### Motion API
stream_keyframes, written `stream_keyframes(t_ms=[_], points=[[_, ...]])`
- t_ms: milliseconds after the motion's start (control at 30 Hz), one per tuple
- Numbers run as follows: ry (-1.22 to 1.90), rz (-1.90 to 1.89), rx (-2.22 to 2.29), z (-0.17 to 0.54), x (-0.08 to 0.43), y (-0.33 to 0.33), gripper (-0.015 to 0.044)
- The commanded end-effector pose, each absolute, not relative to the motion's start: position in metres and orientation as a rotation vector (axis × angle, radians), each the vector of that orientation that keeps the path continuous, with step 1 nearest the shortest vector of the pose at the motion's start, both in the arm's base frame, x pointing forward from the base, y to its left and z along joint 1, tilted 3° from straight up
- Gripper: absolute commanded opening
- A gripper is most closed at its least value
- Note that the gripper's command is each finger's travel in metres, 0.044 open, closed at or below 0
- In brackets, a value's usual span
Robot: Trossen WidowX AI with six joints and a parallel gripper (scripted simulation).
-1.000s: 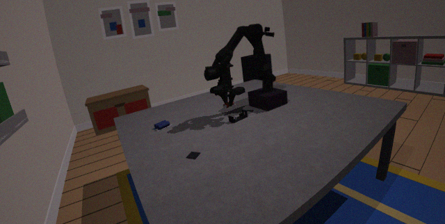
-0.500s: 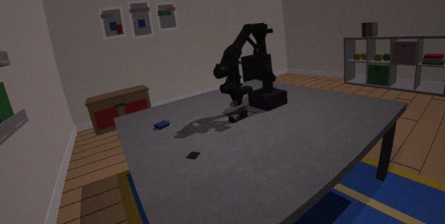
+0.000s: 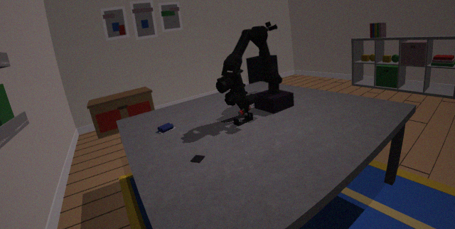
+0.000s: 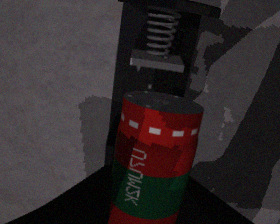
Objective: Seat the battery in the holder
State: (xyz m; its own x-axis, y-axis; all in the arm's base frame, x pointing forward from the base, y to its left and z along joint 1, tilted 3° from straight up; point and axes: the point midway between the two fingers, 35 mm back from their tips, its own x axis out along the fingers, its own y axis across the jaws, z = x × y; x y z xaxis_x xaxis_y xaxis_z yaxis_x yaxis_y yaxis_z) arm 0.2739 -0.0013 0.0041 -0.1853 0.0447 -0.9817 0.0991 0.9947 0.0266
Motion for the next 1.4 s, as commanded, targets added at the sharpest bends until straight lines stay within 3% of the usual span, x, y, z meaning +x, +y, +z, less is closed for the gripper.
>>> stream_keyframes(t_ms=[0, 1367], points=[[1.807, -0.037, 0.104, -0.003, 0.273, 0.0, 0.0087], [2.064, -0.027, 0.098, -0.02, 0.282, 0.0, 0.0087]])
